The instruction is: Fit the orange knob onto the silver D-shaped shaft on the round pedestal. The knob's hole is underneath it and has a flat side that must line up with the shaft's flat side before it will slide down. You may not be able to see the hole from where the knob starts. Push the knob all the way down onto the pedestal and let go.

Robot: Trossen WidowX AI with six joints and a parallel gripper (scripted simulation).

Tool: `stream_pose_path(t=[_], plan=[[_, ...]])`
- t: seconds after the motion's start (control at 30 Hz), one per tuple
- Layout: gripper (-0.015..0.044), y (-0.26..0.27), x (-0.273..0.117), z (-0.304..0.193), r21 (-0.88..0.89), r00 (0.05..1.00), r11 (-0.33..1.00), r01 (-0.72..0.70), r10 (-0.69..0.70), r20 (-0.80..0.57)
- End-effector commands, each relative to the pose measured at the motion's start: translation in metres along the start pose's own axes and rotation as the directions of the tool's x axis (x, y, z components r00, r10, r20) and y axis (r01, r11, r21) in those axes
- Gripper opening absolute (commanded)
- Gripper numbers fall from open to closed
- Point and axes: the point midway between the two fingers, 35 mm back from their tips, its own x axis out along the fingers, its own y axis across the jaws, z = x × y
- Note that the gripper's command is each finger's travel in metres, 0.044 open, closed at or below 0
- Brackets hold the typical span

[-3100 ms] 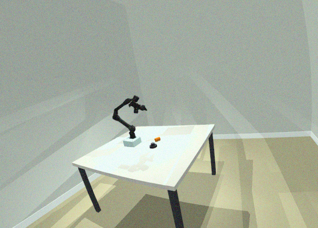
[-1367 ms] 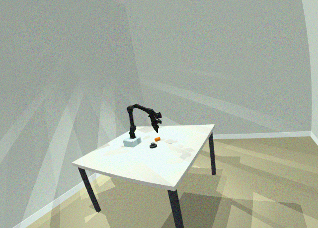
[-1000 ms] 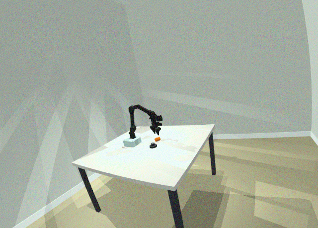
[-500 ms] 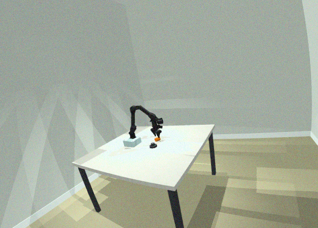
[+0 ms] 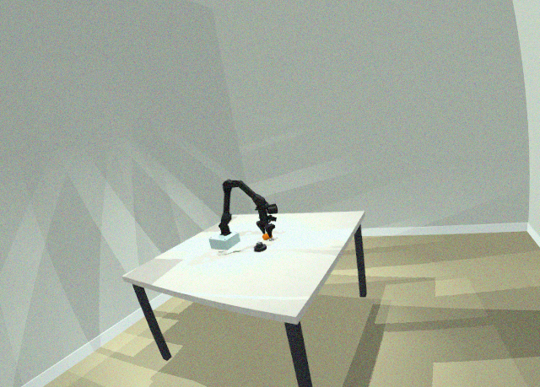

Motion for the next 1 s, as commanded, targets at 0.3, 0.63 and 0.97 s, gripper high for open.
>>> stream_pose_path(t=[0.3, 0.63, 0.97], plan=[[0.0335, 0.0008, 0.0119, -0.0018, -0.004, 1.0, 1.0, 0.002, -0.002, -0.004], [0.024, 0.0008, 0.0119, -0.0018, -0.004, 1.0, 1.0, 0.002, -0.002, -0.004], [0.018, 0.0008, 0.0119, -0.0018, -0.004, 1.0, 1.0, 0.002, -0.002, -0.004]])
